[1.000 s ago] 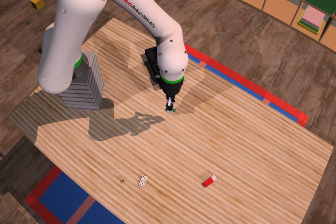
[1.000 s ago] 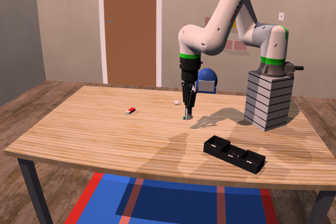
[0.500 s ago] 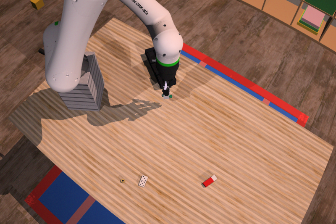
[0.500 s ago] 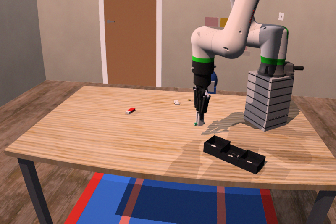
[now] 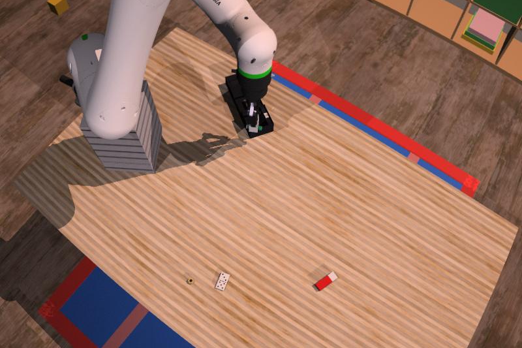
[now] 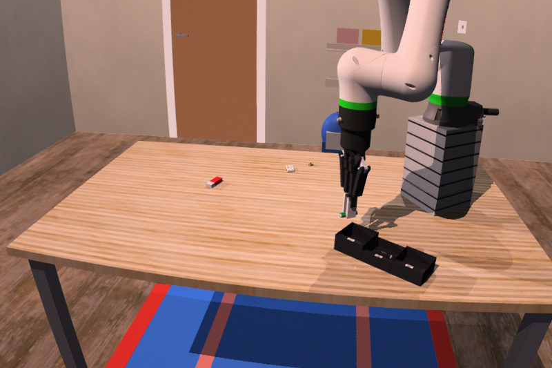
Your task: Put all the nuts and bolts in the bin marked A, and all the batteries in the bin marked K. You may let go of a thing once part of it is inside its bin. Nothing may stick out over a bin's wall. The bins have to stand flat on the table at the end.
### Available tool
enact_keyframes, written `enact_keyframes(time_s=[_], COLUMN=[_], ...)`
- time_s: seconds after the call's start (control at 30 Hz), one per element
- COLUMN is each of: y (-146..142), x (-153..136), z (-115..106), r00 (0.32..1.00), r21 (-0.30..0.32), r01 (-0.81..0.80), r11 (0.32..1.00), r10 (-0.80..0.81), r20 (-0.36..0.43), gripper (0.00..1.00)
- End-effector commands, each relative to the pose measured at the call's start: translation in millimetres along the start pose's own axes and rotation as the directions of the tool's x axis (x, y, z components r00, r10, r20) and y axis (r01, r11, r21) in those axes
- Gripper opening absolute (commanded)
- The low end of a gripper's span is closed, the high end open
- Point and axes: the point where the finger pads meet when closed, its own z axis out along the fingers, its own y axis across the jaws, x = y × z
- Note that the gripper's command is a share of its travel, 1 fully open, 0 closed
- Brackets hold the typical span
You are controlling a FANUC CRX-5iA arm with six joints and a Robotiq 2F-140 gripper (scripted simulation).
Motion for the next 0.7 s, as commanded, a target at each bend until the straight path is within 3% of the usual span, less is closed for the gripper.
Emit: enact_keyframes(time_s=[0.0,0.23,0.33,0.43,0.67], y=[-25,-52,-69,-75,-114], x=[-8,-18,-24,-26,-40], z=[0,0,0,0,0], r00=[1.000,1.000,0.989,0.985,0.910], r21=[-0.004,-0.004,-0.004,-0.004,-0.008], r01=[-0.001,-0.001,0.148,0.170,0.415], r11=[1.000,1.000,0.989,0.985,0.910], r10=[0.001,0.001,-0.148,-0.170,-0.415], r20=[-0.003,-0.003,-0.002,-0.002,-0.003], gripper=[0.15,0.15,0.15,0.15,0.15])
